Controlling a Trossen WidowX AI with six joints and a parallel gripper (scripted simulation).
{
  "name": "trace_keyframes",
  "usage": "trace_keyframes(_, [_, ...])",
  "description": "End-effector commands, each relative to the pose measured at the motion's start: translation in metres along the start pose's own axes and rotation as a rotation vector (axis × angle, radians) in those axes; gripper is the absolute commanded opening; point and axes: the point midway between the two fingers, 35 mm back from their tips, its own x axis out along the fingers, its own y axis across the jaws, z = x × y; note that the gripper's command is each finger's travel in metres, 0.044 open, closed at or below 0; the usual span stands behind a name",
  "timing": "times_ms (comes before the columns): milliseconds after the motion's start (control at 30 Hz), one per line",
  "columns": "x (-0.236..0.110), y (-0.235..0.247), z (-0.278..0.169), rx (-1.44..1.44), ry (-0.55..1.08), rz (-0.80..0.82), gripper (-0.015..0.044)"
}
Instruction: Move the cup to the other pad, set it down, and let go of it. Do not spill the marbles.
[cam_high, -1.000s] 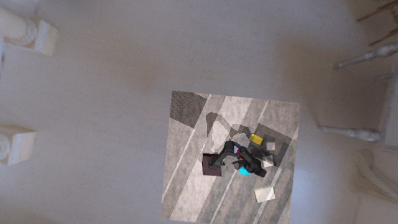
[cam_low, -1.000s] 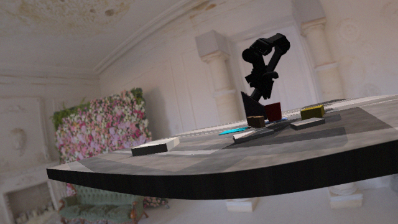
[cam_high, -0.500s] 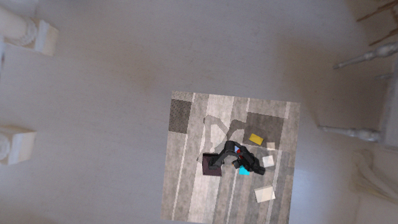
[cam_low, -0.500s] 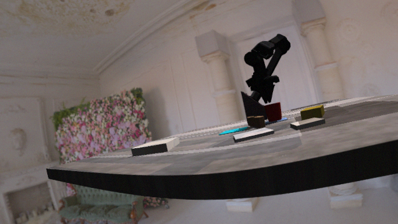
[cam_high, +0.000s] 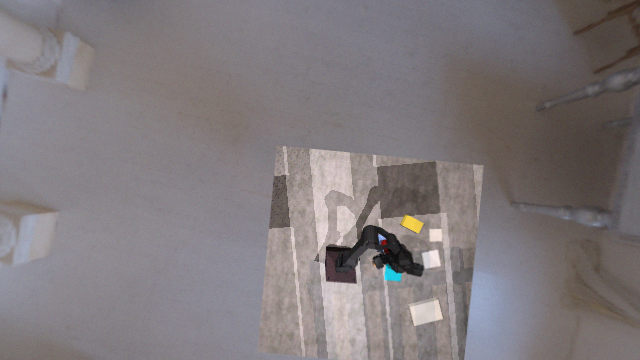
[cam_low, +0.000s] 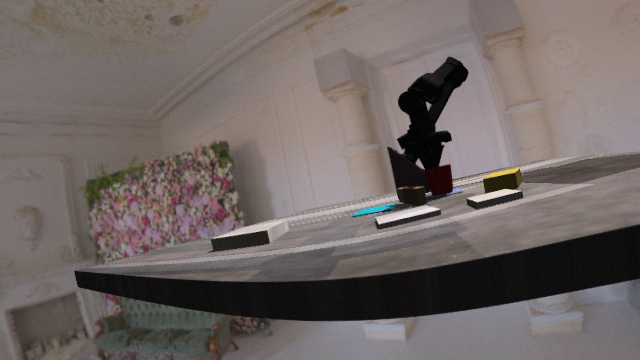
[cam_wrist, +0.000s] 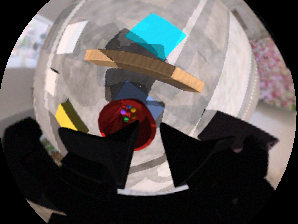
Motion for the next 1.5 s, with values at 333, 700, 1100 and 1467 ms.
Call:
trace_keyframes(333, [0.021,-0.002,-0.003,0.006,0.012,0.001,0.0148])
trace_keyframes(700, [0.019,-0.002,-0.002,0.000,0.005,0.000,0.0029])
trace_keyframes(1100, [0.014,-0.001,-0.001,0.001,0.004,-0.001,0.0000])
trace_keyframes(1467, [-0.020,-0.001,0.001,0.004,0.004,-0.003,0.0000])
